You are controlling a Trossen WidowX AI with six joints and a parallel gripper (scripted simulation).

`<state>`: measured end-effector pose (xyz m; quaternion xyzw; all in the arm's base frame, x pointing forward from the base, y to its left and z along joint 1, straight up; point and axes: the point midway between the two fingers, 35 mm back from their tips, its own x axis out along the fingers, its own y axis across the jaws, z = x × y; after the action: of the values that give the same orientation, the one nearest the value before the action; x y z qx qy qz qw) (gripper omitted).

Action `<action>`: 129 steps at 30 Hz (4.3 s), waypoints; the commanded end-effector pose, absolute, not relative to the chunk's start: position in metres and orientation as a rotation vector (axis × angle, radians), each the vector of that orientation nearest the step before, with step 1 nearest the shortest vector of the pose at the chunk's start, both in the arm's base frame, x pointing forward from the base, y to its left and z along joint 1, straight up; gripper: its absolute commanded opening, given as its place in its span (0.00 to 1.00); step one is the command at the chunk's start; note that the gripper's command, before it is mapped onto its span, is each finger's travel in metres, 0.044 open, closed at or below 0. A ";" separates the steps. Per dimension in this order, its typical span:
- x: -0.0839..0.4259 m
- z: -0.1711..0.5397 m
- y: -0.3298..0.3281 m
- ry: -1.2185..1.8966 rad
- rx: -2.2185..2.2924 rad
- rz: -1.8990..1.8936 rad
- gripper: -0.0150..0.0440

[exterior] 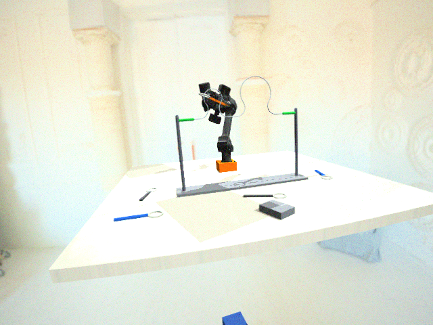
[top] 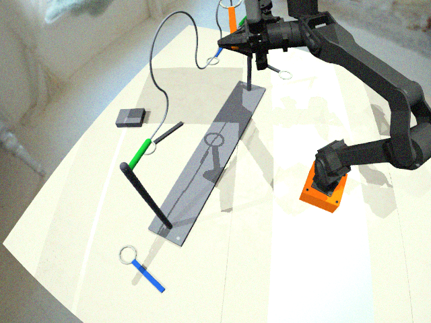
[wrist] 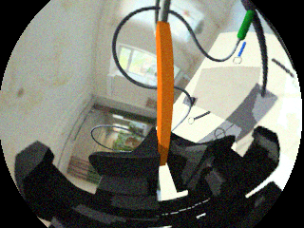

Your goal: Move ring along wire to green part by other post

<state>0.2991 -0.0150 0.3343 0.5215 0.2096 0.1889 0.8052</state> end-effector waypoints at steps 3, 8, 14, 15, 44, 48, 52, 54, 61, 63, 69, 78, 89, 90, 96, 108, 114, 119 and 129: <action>0.300 0.327 -0.020 0.447 0.971 0.375 0.00; 0.297 0.322 -0.027 0.486 0.867 0.370 0.00; 0.293 0.317 -0.034 0.527 0.749 0.362 0.00; 0.293 0.316 -0.036 0.528 0.728 0.357 0.00; 0.300 0.296 -0.081 0.507 0.016 0.165 0.00; 0.301 0.296 -0.088 0.499 -0.080 0.137 0.00; 0.302 0.296 -0.095 0.491 -0.177 0.110 0.00; 0.302 0.297 -0.099 0.487 -0.225 0.096 0.00; 0.304 0.301 -0.110 0.470 -0.393 0.048 0.00; 0.304 0.302 -0.114 0.465 -0.441 0.034 0.00; 0.305 0.307 -0.123 0.448 -0.585 -0.008 0.00; 0.307 0.317 -0.135 0.419 -0.800 -0.071 0.00; 0.308 0.333 -0.147 0.378 -1.062 -0.149 0.00; 0.308 0.334 -0.148 0.374 -1.086 -0.156 0.00; 0.309 0.344 -0.152 0.349 -1.228 -0.198 0.00; 0.309 0.365 -0.156 0.296 -1.507 -0.284 0.00; 0.309 0.374 -0.155 0.269 -1.639 -0.325 0.00; 0.309 0.381 -0.154 0.247 -1.738 -0.357 0.00; 0.308 0.387 -0.154 0.216 -1.881 -0.402 0.00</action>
<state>0.3078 -0.1537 0.3891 -0.7896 0.0948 -0.1704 0.5818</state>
